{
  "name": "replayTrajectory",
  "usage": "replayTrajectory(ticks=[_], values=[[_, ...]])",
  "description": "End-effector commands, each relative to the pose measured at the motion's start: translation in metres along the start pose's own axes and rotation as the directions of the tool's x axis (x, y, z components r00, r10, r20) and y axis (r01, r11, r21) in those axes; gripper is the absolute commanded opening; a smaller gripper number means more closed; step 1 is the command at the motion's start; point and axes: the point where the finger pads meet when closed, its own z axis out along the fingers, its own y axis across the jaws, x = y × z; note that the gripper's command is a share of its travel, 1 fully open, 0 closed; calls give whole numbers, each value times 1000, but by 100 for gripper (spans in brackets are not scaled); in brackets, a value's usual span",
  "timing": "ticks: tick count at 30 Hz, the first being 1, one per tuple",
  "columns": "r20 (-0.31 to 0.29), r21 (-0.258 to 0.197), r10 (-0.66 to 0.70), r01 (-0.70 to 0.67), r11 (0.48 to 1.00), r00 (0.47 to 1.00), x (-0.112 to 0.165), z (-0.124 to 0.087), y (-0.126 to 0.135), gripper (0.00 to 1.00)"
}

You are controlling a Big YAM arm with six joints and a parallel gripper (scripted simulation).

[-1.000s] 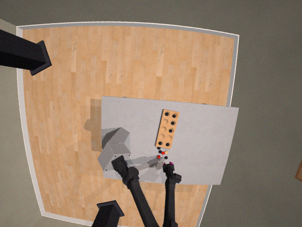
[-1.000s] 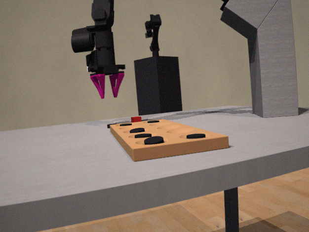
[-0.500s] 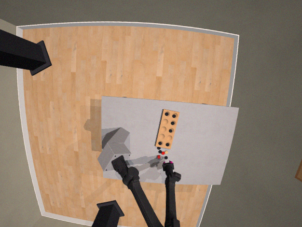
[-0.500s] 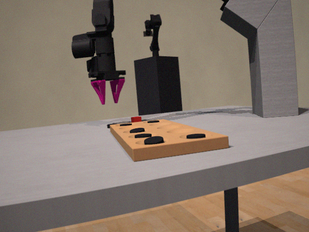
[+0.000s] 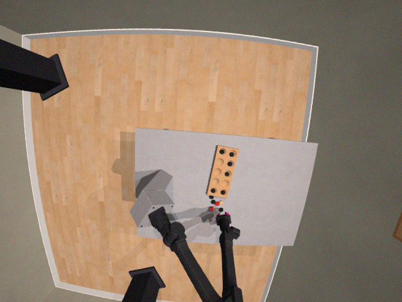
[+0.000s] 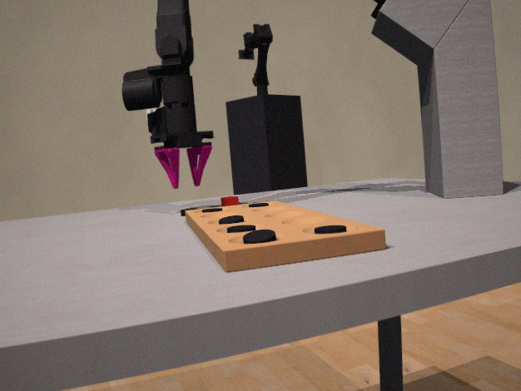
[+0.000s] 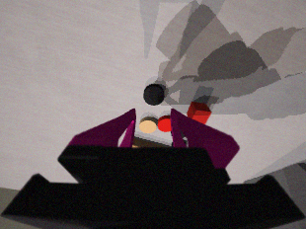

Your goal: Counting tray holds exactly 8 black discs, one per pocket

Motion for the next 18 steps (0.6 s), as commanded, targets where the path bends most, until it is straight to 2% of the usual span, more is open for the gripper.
replayTrajectory(ticks=[1,18], values=[[15,-6,-5,5,1000,1000,-9,6,0,44],[14,-4,-6,6,1000,1000,-8,29,-1,44]])
